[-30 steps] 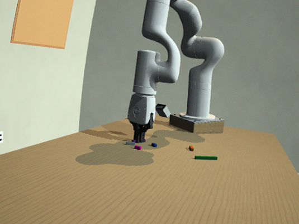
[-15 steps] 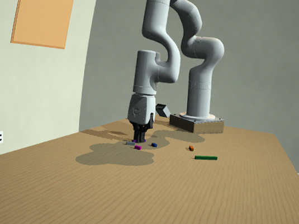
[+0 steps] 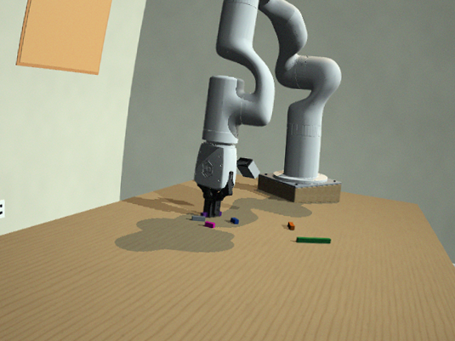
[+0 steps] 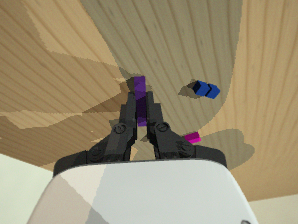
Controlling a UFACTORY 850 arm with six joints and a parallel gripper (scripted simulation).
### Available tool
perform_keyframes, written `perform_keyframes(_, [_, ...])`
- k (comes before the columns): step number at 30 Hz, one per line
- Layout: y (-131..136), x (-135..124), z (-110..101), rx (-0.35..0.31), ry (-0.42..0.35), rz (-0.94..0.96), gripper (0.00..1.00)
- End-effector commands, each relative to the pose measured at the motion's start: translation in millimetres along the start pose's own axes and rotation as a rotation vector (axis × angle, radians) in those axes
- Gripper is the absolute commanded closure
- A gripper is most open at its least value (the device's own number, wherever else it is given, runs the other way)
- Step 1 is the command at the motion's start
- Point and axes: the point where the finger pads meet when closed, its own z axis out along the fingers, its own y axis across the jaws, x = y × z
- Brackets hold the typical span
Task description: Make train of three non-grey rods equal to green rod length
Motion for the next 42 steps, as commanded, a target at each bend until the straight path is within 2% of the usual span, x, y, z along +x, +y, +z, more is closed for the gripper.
perform_keyframes(1, [0.2, -0.9, -7.2, -0.001, -0.002, 0.000, 0.96])
perform_keyframes(4, [0.2, -0.9, -22.8, -0.001, -0.002, 0.000, 0.96])
perform_keyframes(13, [0.2, -0.8, -88.3, -0.001, -0.002, 0.000, 0.96])
perform_keyframes(19, [0.2, -0.8, -99.0, -0.001, -0.002, 0.000, 0.96])
perform_keyframes(32, [2.1, -0.9, -99.6, -0.001, -0.002, -0.022, 0.96])
perform_keyframes(36, [17.2, -1.8, -99.5, 0.000, -0.002, -0.199, 0.96])
perform_keyframes(42, [31.2, -2.2, -99.5, 0.000, -0.002, -0.360, 0.96])
